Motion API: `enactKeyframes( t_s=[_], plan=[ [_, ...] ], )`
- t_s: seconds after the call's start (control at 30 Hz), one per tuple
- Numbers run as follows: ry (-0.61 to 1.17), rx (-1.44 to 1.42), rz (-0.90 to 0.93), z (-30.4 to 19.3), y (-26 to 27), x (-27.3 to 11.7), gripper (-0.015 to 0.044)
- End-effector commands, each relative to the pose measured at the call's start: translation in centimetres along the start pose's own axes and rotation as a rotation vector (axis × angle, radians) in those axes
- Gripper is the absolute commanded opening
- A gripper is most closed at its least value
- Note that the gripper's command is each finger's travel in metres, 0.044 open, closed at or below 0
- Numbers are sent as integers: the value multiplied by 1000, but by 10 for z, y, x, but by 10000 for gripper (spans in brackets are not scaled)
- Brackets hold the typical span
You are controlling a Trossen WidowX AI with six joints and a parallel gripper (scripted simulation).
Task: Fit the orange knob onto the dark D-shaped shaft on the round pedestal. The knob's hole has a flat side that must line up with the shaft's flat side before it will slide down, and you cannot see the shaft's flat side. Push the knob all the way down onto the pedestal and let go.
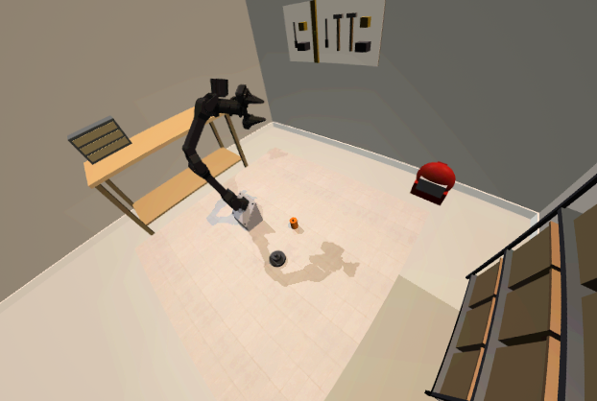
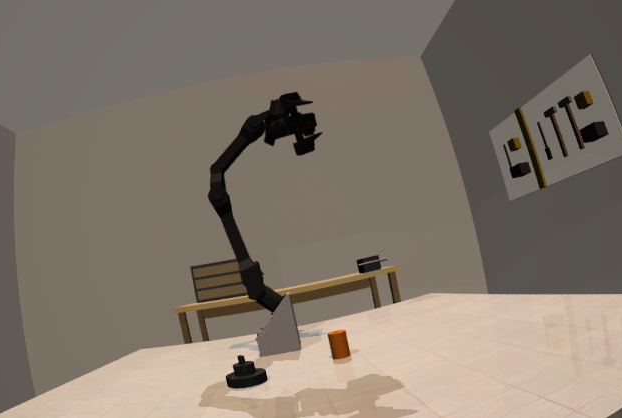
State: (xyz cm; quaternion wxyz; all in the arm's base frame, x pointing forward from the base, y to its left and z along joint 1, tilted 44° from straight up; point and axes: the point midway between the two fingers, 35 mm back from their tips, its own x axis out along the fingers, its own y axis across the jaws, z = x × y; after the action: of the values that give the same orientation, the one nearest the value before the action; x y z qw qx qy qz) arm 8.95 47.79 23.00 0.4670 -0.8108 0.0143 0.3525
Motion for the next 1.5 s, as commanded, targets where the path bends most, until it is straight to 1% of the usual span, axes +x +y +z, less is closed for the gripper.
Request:
enactKeyframes(
  t_s=[0.0, 0.27, 0.4, 0.5, 0.63, 0.73, 0.9, 0.97, 1.23, 1.37, 1.47],
  plan=[
    [37, 87, 85, -11, 20, 37, 440],
    [293, 488, 283, -76, 88, 134, 440],
    [464, 710, 366, -118, 133, 172, 440],
    [608, 876, 415, -150, 171, 192, 440],
    [825, 1093, 461, -192, 225, 208, 440],
    [1004, 1248, 479, -222, 267, 211, 440],
    [1335, 1481, 470, -264, 338, 199, 440],
    [1422, 1531, 460, -272, 355, 193, 440],
    [1433, 1537, 459, -277, 355, 194, 440],
    [1434, 1537, 457, -288, 384, 202, 440],
    [1434, 1537, 457, -289, 387, 203, 440]
  ],
)
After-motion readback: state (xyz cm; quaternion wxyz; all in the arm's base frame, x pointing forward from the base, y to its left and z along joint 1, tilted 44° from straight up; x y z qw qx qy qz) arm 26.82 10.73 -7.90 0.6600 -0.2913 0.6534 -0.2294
